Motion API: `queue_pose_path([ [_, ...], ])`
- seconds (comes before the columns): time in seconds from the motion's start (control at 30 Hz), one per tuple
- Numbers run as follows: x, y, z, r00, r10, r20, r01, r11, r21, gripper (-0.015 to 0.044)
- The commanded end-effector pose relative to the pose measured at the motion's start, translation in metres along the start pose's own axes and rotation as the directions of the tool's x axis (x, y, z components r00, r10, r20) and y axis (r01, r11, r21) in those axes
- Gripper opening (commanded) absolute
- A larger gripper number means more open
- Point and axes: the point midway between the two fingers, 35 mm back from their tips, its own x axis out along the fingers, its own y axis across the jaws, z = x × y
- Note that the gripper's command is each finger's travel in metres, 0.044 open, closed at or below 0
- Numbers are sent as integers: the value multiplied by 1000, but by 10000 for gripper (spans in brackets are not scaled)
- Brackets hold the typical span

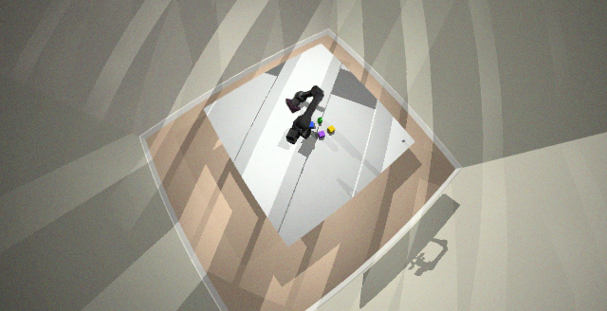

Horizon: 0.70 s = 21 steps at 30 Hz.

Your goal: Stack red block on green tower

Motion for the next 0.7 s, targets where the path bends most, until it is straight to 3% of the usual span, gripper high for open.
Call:
queue_pose_path([
  [0.0, -2, 2, 2, 1000, -1, -5, 1, 1000, -5, 0],
  [0.67, -15, 94, 49, 999, -32, 6, 32, 999, 17, 0],
])
